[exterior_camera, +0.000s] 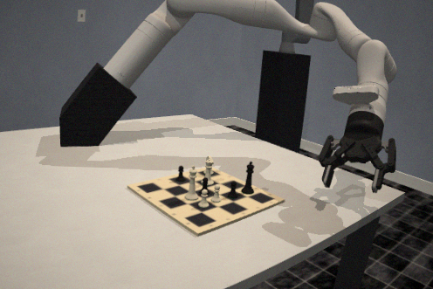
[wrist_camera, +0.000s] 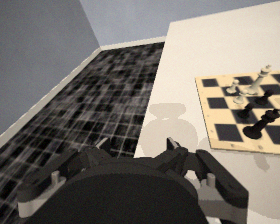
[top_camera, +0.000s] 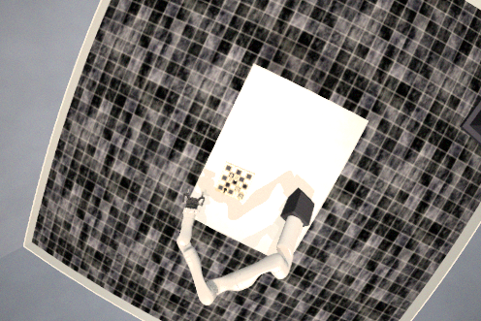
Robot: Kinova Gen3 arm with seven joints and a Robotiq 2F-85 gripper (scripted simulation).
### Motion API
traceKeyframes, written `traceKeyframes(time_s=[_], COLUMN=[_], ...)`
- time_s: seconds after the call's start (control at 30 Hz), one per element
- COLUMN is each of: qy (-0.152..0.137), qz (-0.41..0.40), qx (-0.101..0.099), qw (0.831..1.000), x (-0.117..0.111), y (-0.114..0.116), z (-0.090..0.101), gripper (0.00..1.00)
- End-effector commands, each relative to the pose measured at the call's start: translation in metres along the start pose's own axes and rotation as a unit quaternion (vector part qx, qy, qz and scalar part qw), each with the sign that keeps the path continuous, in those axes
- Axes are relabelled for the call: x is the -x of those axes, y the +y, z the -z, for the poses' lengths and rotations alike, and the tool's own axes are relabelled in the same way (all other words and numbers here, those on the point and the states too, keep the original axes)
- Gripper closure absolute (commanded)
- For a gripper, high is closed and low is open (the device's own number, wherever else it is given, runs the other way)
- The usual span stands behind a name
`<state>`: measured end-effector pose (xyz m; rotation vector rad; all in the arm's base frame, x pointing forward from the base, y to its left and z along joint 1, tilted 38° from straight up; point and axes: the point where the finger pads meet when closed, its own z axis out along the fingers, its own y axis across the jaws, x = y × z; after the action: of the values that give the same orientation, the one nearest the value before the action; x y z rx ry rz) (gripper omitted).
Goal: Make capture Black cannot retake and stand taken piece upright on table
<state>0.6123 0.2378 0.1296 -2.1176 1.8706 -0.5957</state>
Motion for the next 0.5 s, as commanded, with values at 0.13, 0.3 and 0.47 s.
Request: traceKeyframes(time_s=[0.13, 0.3, 0.47], qy=[-0.001, -0.001, -0.001], qz=[-0.001, -0.001, -0.002], qx=[0.009, 0.009, 0.018], qw=[1.0, 1.0, 1.0], x=[0.009, 0.009, 0.016], y=[0.01, 0.01, 0.02], z=[0.009, 0.009, 0.016], gripper=[0.0, 0.0, 0.0])
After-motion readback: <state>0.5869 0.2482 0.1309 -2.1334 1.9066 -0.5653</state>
